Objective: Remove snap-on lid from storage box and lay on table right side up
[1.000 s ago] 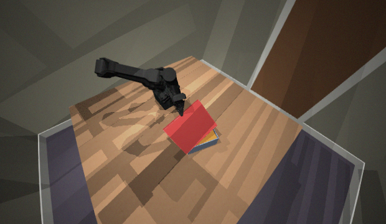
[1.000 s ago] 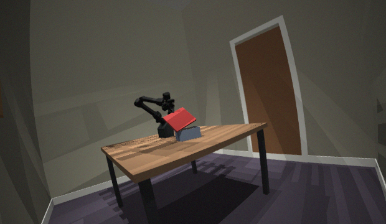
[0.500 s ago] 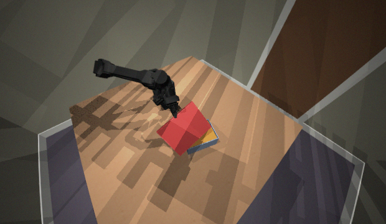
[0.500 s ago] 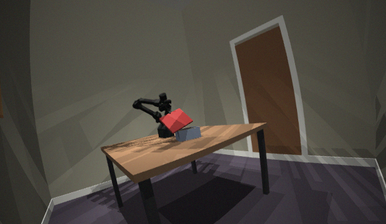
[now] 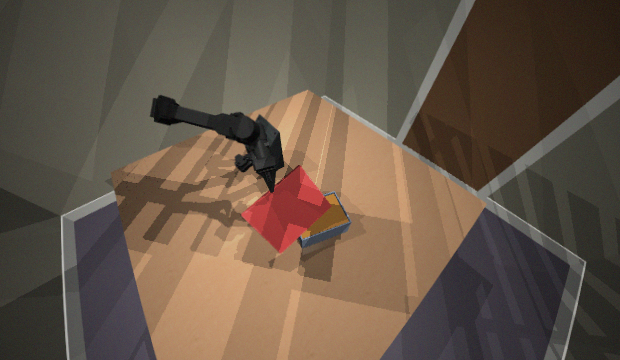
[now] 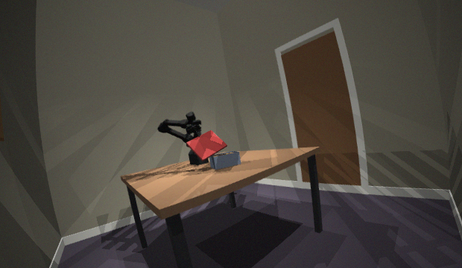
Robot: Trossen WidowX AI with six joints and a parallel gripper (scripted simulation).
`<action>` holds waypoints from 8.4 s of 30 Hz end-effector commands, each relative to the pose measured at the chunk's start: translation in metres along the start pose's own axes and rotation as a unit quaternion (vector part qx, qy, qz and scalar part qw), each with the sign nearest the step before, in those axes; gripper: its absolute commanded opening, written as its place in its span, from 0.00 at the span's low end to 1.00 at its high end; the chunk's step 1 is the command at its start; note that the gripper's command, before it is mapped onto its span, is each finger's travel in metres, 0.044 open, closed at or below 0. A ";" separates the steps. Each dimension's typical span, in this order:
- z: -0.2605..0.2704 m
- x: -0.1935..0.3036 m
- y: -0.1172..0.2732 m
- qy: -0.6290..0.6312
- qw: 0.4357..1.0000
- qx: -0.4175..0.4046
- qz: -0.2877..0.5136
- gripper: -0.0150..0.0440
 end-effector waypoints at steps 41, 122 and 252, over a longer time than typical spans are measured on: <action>0.013 -0.087 0.001 0.002 1.000 -0.001 0.003 0.25; 0.008 -0.187 -0.012 0.003 1.000 -0.004 0.000 0.25; -0.070 -0.200 -0.079 0.006 1.000 -0.005 -0.001 0.25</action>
Point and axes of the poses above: the point midway between the two fingers, 35 mm back from their tips, its own y axis back along the fingers, its own z axis across the jaws, x = y × z, the point moved 9 cm from there along y, back along the fingers, and after that the axes turned 9 degrees about -y, right-handed, at the moved point
